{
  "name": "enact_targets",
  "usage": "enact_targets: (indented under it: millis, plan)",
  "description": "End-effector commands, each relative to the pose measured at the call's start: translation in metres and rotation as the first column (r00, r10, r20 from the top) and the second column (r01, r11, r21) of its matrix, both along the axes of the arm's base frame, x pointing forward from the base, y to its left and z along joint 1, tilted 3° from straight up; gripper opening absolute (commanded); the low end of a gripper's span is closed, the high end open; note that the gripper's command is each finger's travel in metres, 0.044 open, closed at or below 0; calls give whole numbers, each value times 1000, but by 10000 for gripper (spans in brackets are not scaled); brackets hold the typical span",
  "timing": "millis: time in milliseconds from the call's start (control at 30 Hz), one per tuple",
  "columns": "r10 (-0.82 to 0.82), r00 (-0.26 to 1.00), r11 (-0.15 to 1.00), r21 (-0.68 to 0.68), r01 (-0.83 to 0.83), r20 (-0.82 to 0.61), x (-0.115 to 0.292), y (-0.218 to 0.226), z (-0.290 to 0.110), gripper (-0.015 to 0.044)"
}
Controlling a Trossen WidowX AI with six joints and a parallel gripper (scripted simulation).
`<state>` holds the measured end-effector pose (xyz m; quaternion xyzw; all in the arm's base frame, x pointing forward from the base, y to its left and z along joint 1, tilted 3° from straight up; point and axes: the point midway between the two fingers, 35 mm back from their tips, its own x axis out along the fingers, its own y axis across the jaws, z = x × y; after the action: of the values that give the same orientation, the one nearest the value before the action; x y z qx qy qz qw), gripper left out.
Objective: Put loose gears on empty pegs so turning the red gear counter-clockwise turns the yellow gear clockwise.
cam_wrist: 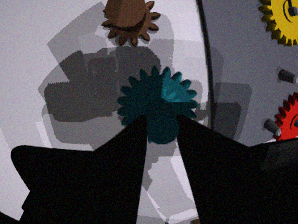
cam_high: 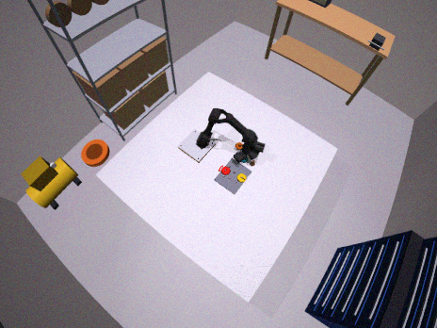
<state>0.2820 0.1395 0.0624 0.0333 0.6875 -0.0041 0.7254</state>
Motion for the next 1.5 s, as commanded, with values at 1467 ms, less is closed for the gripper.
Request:
enact_targets:
  millis: [1467]
  plan:
    - [-4,1000,1000,4,4,4,6,-7,103,0]
